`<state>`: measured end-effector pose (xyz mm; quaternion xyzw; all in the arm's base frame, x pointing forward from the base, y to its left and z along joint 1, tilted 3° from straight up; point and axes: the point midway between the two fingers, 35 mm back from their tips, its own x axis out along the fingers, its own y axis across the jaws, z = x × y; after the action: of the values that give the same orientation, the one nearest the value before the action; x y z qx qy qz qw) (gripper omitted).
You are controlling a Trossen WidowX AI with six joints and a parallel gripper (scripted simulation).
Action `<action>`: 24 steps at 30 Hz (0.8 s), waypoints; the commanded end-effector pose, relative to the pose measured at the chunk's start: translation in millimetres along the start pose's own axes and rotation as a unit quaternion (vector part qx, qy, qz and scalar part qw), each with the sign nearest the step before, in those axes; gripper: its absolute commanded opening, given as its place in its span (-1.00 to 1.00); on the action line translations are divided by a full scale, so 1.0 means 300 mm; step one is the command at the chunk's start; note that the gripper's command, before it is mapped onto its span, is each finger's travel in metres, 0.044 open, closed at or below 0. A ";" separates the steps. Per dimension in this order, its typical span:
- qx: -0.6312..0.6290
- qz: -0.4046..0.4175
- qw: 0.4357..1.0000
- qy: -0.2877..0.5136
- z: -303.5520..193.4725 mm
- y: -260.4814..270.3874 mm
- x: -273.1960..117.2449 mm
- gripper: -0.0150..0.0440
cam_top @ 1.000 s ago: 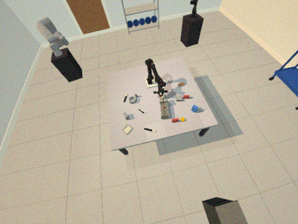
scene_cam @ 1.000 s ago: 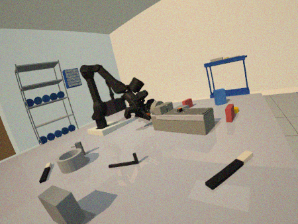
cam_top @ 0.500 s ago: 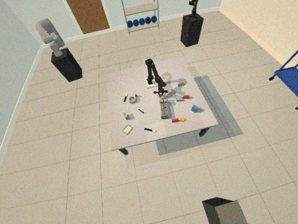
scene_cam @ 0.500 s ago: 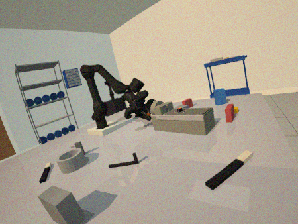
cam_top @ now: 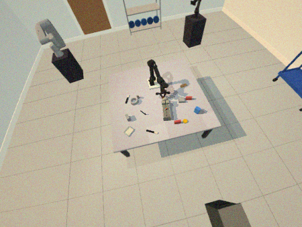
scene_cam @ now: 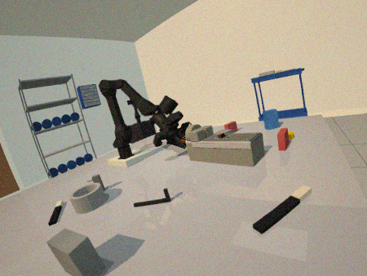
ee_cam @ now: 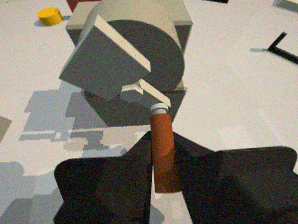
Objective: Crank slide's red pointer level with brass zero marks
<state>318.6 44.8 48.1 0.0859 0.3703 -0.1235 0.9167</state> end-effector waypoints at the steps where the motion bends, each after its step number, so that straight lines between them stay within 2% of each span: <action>1: 0.001 0.002 1.000 0.001 -0.002 0.003 0.002 -0.49; 12: 0.000 0.000 1.000 0.000 0.000 0.000 0.000 -0.49; 24: 0.000 0.000 1.000 0.000 0.000 0.000 0.000 0.58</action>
<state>318.6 45.0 48.1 0.0860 0.3704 -0.1232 0.9167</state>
